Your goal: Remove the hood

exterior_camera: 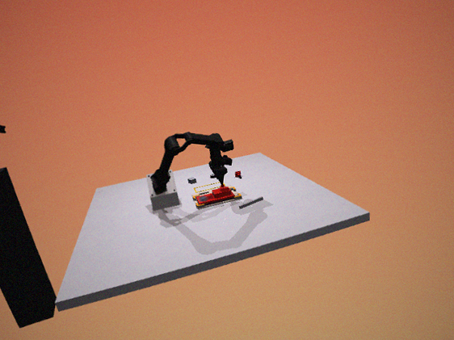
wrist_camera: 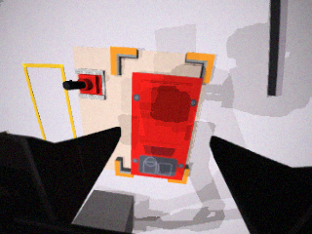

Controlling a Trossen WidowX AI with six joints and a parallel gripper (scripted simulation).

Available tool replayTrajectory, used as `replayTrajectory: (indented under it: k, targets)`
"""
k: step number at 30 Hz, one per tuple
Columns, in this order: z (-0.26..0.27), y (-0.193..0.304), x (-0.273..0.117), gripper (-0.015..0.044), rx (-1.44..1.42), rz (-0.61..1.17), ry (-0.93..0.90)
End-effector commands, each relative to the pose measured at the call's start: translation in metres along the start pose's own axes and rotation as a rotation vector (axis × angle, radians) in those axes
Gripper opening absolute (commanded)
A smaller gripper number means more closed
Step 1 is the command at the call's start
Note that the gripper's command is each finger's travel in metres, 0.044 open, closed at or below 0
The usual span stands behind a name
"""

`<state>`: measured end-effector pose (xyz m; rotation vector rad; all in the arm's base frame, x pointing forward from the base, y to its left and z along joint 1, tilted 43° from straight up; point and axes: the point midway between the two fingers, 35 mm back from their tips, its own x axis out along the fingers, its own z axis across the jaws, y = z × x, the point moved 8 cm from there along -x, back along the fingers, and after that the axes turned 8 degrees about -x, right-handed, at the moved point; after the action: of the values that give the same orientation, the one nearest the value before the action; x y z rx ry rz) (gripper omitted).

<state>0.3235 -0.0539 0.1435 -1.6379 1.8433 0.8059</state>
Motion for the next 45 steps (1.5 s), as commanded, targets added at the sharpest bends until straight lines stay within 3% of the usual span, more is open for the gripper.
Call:
replayTrajectory:
  k: [1,45]
  targets:
    - [0.001,0.000,0.004,0.0440,-0.001,0.003,0.006]
    - [0.002,-0.001,0.041,0.0440,-0.001,0.003,0.008]
